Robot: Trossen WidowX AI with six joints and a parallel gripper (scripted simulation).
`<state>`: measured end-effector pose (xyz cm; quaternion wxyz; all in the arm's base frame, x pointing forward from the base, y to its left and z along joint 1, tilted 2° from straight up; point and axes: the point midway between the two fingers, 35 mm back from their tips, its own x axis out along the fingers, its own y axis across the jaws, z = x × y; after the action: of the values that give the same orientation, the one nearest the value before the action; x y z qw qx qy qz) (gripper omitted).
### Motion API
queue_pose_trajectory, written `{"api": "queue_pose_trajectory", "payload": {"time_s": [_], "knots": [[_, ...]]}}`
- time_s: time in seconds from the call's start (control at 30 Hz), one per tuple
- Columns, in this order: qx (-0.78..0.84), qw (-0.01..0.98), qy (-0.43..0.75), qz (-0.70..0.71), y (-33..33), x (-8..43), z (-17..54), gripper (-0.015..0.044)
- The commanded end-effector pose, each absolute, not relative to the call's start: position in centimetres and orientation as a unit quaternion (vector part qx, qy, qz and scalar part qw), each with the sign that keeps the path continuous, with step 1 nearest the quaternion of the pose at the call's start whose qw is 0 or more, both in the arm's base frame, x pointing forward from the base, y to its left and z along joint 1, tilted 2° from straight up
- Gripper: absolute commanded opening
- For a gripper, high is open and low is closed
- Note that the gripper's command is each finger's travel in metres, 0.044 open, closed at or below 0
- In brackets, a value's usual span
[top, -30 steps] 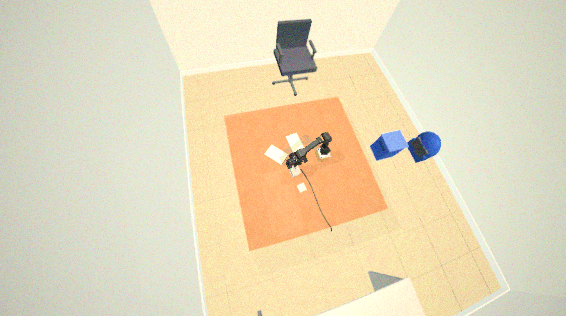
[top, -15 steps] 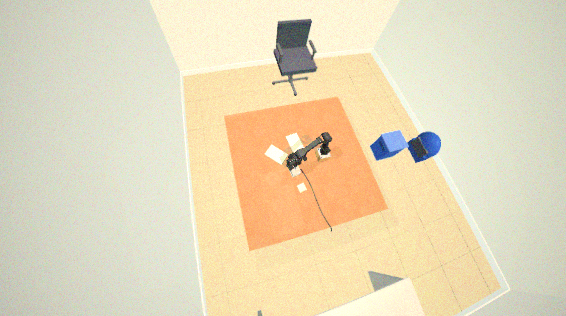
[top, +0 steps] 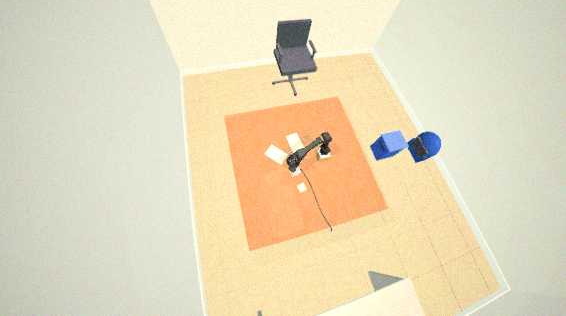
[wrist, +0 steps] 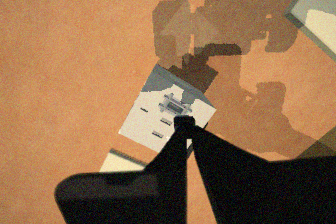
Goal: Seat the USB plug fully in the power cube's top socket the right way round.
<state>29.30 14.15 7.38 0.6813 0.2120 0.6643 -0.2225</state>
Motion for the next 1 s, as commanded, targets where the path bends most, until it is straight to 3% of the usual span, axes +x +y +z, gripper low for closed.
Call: {"api": "queue_pose_trajectory", "payload": {"time_s": [0.0,0.97], "knots": [[0.18,0.69,0.674,-0.192,14.14,29.29,7.35,0.0],[-0.088,0.708,0.697,0.072,14.15,29.3,7.35,0.0]]}}
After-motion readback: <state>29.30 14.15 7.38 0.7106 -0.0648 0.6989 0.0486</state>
